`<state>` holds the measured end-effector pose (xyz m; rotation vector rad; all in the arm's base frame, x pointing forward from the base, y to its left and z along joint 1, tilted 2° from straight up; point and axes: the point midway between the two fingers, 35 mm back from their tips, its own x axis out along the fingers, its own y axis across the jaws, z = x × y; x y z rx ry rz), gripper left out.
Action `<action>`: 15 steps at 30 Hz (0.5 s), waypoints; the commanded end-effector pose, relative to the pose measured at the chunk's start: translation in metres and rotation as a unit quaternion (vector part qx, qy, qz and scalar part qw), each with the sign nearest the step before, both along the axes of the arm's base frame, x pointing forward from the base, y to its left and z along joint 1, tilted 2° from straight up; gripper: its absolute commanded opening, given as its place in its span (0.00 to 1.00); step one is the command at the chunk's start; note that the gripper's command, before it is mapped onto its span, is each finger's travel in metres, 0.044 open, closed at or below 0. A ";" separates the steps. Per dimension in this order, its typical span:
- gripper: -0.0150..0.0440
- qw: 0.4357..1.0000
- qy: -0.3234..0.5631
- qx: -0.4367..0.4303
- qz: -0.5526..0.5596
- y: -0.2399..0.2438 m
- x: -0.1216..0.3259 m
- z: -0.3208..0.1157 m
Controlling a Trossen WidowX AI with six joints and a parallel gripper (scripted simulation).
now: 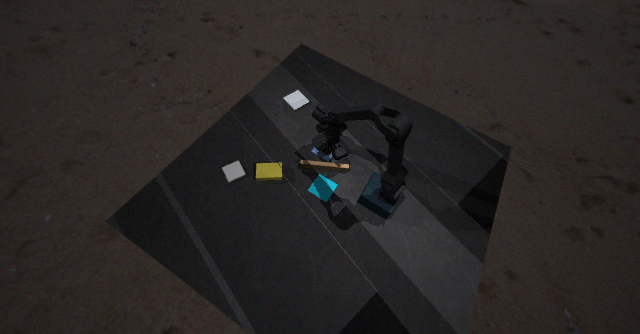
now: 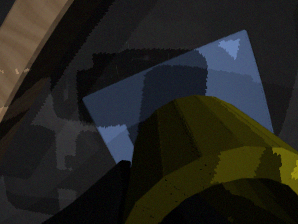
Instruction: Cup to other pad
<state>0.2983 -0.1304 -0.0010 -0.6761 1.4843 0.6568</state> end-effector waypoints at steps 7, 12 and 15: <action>0.25 1.000 -0.006 -0.005 0.002 0.001 0.002 0.047; 0.25 1.000 -0.005 -0.005 0.003 0.003 0.001 0.059; 0.25 1.000 -0.005 -0.002 0.006 0.003 0.002 0.054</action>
